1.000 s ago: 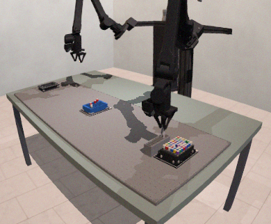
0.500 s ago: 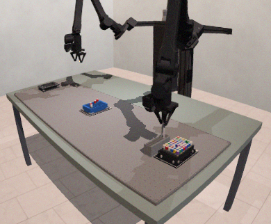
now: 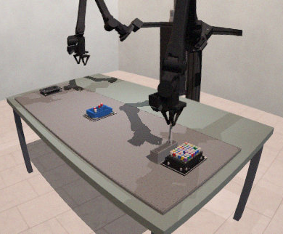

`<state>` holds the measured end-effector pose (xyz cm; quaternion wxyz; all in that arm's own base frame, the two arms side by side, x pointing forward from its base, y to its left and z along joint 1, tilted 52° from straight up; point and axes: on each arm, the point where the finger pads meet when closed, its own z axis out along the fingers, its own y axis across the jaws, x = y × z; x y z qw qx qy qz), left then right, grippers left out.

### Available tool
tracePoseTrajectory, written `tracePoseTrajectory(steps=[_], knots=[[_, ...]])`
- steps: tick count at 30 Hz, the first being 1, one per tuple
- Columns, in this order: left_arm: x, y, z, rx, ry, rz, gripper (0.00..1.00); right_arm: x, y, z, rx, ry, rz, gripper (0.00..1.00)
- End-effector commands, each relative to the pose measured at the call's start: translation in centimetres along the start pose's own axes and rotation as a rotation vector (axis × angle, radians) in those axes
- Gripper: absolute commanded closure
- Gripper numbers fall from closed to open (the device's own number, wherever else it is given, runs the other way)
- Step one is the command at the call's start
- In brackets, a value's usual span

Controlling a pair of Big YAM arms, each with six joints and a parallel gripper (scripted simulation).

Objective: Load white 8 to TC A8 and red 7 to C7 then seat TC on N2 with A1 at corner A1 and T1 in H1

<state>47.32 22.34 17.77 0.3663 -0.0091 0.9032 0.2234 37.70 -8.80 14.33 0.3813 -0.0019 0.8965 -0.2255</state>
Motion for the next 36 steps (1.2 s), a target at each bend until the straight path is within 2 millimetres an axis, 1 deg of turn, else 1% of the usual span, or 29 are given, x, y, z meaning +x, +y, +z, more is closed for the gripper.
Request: tracePoseTrajectory(steps=[1,6,9,23,26,27,29,30,31,32,33,36], knots=[[-0.5,-0.3,-1.5,0.0,-0.012,-0.003,0.77,-0.5,-0.1,-0.2,-0.001,-0.005,-0.014,0.0],[-0.5,-0.3,-2.3,0.001,-0.013,-0.002,0.77,-0.5,-0.1,-0.2,-0.001,-0.005,-0.014,0.0],[-0.4,-0.2,-2.4,-0.001,-0.011,-0.003,0.77,-0.5,-0.1,-0.2,-0.001,-0.005,-0.014,0.0],[-0.3,-0.3,-4.8,0.001,-0.013,-0.003,0.77,-0.5,-0.1,-0.2,-0.001,-0.005,-0.014,0.0],[-0.3,-0.1,-4.8,-0.002,-0.01,-0.003,0.77,-0.5,-0.1,-0.2,-0.001,-0.005,-0.014,0.0],[0.2,-0.4,-4.1,0.005,0.007,-0.001,0.77,-0.5,-0.1,-0.2,-0.001,-0.005,-0.014,0.0],[0.3,-0.5,-3.9,0.007,0.01,-0.001,0.77,-0.5,-0.1,-0.2,-0.001,-0.005,-0.014,0.0],[0.1,-0.3,-4.0,0.004,0.004,-0.001,0.77,-0.5,-0.1,-0.2,-0.001,-0.005,-0.014,0.0],[-0.6,0.3,-4.3,-0.007,-0.014,-0.002,0.77,-0.5,-0.1,-0.2,-0.001,-0.005,-0.014,0.0],[-0.7,0.0,-5.1,-0.006,-0.064,0.034,0.77,-0.5,-0.1,-0.2,-0.001,-0.005,-0.014,0.0],[-0.7,-0.7,-5.3,0.001,-0.068,0.042,0.77,-0.5,-0.1,-0.2,-0.001,-0.005,-0.014,0.0],[0.0,-1.6,-5.7,-0.004,-0.065,0.033,0.77,-0.5,-0.1,-0.2,-0.001,-0.005,-0.014,0.0]])
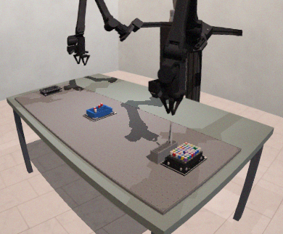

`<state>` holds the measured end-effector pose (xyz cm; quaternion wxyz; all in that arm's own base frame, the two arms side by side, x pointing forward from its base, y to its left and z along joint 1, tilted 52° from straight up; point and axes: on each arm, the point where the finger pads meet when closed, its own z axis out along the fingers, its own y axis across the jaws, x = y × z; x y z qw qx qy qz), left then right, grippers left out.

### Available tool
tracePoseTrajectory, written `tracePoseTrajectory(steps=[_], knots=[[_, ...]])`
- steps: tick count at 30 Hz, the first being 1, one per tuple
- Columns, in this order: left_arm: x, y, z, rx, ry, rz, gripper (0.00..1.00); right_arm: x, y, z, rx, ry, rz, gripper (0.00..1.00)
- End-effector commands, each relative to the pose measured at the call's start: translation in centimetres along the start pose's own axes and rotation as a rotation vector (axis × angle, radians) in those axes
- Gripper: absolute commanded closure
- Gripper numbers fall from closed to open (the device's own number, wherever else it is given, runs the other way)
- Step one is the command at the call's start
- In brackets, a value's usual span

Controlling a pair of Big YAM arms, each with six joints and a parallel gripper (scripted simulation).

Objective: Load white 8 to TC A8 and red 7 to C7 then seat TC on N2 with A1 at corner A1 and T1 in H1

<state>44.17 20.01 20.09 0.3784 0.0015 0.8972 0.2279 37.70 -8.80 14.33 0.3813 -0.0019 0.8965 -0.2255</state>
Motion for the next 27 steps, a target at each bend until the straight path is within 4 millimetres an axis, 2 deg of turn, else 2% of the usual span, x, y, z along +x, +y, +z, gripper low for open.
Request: tracePoseTrajectory(steps=[1,27], knots=[[-0.3,-1.3,-1.3,-0.001,-0.034,0.003,0.77,-0.5,-0.1,-0.2,-0.001,-0.005,-0.014,0.0],[4.2,-8.3,-4.6,0.006,-0.027,0.001,0.77,-0.5,-0.1,-0.2,-0.001,-0.005,-0.014,0.0]])
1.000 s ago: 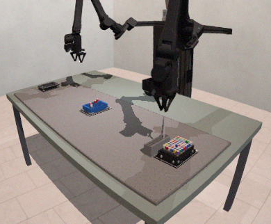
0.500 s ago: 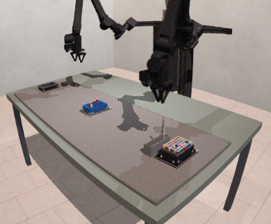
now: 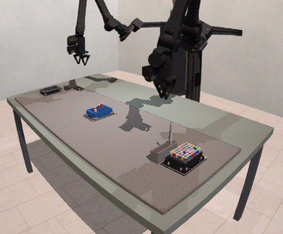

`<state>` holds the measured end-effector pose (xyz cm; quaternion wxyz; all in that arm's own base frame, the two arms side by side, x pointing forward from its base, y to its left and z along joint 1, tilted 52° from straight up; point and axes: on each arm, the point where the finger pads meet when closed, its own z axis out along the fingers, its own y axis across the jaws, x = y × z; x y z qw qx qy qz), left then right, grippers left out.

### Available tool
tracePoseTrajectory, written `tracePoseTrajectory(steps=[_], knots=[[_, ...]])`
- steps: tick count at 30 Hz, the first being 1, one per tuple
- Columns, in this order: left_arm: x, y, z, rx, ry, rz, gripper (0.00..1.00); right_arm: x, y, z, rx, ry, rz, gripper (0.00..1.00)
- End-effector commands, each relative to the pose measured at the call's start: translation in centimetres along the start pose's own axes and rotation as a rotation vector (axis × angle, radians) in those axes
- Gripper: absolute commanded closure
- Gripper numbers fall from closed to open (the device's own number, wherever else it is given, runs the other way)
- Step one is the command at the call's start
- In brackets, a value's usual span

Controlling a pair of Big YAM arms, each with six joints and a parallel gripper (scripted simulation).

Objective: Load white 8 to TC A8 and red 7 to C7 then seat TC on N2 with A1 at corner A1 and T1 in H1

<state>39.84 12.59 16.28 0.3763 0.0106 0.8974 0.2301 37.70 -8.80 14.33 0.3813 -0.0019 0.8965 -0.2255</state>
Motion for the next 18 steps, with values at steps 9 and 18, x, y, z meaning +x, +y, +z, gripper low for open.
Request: tracePoseTrajectory(steps=[9,18], knots=[[1.5,-3.7,-2.3,0.005,-0.025,-0.019,0.77,-0.5,-0.1,-0.2,-0.001,-0.005,-0.014,0.0],[1.6,-3.6,-2.0,0.002,-0.011,-0.012,0.77,-0.5,-0.1,-0.2,-0.001,-0.005,-0.014,0.0]])
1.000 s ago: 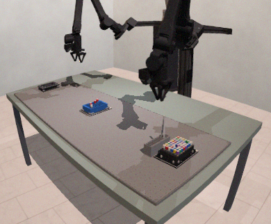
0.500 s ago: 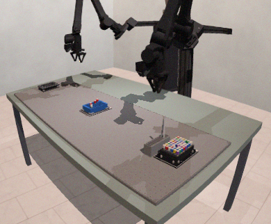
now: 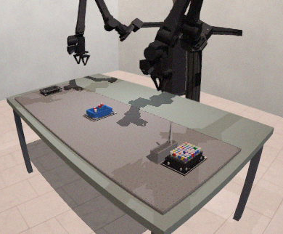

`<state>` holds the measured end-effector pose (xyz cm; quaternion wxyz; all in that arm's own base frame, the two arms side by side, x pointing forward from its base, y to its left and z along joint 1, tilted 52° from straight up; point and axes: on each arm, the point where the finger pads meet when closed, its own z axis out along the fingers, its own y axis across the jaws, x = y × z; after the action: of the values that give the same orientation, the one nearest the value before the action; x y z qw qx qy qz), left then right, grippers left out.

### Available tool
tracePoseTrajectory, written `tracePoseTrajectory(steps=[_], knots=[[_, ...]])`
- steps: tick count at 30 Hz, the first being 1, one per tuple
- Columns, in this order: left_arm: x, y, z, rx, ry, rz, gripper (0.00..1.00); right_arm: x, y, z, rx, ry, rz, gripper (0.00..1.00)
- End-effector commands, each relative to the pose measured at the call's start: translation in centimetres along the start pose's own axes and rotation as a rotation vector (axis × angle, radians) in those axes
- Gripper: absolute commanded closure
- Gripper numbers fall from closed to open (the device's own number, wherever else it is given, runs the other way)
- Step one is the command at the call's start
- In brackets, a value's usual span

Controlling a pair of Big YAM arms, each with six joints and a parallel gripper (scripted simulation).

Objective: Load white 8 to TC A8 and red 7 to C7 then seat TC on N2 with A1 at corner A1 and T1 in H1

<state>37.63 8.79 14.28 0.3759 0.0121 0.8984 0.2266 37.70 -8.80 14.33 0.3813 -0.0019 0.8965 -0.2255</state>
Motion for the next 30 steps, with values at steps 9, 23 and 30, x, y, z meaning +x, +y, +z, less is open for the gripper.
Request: tracePoseTrajectory(steps=[9,23,30], knots=[[-0.6,0.3,-0.1,-0.006,-0.012,-0.012,0.77,-1.5,1.0,0.3,-0.005,-0.016,-0.046,0.0],[-0.6,0.3,-0.1,-0.006,-0.012,-0.012,0.77,-2.5,5.6,2.1,-0.008,-0.013,-0.025,0.0],[-0.6,0.3,-0.1,-0.006,-0.012,-0.012,0.77,-2.9,7.3,2.8,-0.007,-0.011,-0.025,0.0]])
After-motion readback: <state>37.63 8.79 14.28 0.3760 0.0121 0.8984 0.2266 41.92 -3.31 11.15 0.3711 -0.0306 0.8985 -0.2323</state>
